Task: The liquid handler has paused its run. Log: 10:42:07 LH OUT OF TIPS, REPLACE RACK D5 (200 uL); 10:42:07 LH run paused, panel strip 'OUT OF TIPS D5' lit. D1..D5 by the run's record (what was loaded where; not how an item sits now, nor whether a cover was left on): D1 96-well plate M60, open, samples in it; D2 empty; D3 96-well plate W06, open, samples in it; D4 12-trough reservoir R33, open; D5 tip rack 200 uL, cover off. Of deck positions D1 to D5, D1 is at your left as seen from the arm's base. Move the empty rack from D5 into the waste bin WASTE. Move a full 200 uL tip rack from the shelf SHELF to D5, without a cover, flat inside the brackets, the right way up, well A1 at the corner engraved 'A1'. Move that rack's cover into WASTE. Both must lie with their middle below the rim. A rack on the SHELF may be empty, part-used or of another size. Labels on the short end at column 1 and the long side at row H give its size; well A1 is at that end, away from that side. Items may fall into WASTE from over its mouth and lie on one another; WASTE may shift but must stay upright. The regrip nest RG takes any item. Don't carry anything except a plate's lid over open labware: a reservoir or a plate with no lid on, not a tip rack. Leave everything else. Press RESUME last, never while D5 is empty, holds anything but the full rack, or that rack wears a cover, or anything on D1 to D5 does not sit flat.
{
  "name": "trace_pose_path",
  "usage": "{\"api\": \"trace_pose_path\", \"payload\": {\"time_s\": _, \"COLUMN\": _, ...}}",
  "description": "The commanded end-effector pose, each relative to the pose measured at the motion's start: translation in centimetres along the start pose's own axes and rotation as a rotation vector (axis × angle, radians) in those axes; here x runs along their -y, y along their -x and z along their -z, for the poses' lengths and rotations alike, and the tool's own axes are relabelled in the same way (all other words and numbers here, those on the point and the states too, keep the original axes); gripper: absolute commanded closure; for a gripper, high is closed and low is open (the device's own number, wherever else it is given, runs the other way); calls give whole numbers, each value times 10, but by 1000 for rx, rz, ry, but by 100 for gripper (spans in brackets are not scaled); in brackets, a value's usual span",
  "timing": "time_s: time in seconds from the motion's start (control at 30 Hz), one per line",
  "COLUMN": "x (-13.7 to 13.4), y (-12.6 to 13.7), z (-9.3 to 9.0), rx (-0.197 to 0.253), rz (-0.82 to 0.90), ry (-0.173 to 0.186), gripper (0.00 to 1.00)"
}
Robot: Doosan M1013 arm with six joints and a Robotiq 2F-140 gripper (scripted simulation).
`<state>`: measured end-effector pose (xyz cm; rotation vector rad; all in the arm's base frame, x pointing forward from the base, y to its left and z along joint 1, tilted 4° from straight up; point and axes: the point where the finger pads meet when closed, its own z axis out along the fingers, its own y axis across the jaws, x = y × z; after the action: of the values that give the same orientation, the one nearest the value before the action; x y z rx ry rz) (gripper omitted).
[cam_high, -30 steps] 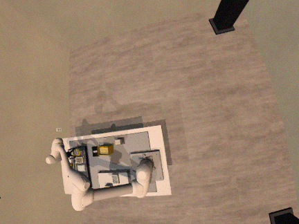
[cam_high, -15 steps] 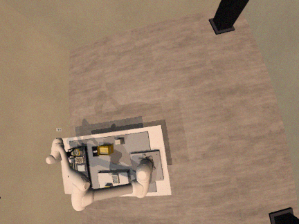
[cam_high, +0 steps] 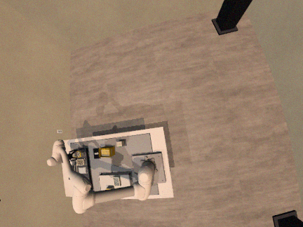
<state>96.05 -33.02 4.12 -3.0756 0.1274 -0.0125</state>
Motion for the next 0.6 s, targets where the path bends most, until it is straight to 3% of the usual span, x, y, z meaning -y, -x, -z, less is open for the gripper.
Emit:
{"api": "trace_pose_path", "payload": {"time_s": 0.0, "x": 0, "y": 0, "z": -1, "rx": 0, "rz": 0, "ry": 0, "gripper": 100}}
{"api": "trace_pose_path", "payload": {"time_s": 0.57, "x": 0, "y": 0, "z": -6, "rx": 0, "rz": 0, "ry": 0, "gripper": 100}}
